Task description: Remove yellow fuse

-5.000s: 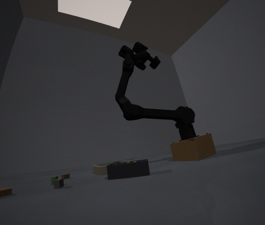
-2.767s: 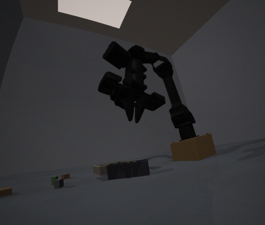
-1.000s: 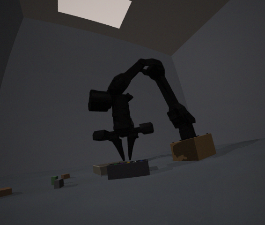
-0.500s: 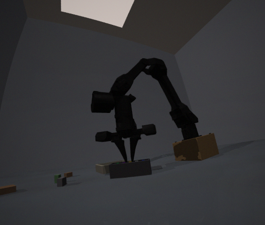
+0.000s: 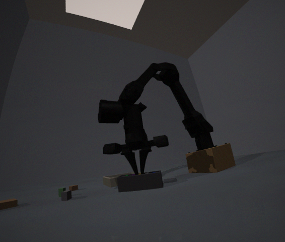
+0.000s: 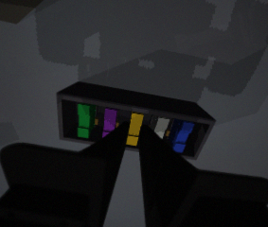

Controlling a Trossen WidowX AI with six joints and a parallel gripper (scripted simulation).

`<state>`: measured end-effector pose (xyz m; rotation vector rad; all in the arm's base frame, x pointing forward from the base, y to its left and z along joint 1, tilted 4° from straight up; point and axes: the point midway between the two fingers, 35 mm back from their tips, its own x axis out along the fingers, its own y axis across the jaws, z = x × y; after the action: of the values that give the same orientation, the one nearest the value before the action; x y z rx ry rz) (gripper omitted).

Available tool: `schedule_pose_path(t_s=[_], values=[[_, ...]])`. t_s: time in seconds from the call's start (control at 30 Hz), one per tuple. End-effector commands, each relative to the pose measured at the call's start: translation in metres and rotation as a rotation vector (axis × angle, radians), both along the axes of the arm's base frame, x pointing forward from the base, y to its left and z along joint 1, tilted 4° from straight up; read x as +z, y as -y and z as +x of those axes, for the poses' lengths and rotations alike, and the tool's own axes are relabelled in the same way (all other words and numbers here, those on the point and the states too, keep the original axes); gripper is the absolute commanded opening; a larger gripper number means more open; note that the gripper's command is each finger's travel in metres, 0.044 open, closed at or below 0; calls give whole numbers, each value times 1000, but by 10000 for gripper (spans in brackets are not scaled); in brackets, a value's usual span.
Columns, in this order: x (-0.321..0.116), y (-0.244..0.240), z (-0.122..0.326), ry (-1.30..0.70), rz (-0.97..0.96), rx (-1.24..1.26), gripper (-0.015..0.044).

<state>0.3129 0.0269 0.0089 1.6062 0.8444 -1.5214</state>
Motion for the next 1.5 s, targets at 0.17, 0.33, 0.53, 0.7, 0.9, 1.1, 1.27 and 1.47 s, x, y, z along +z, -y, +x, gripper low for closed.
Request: schedule_pose_path(t_s=[0.17, 0.33, 0.53, 0.7, 0.9, 1.1, 1.27, 1.47], values=[[0, 0, 0, 1, 0, 0, 0], [1, 0, 0, 1, 0, 0, 0], [4, 0, 0, 1, 0, 0, 0], [7, 0, 0, 1, 0, 0, 0], [10, 0, 0, 1, 0, 0, 0], [13, 0, 0, 1, -1, 0, 0], [15, -1, 0, 0, -1, 0, 0], [18, -1, -1, 0, -1, 1, 0]])
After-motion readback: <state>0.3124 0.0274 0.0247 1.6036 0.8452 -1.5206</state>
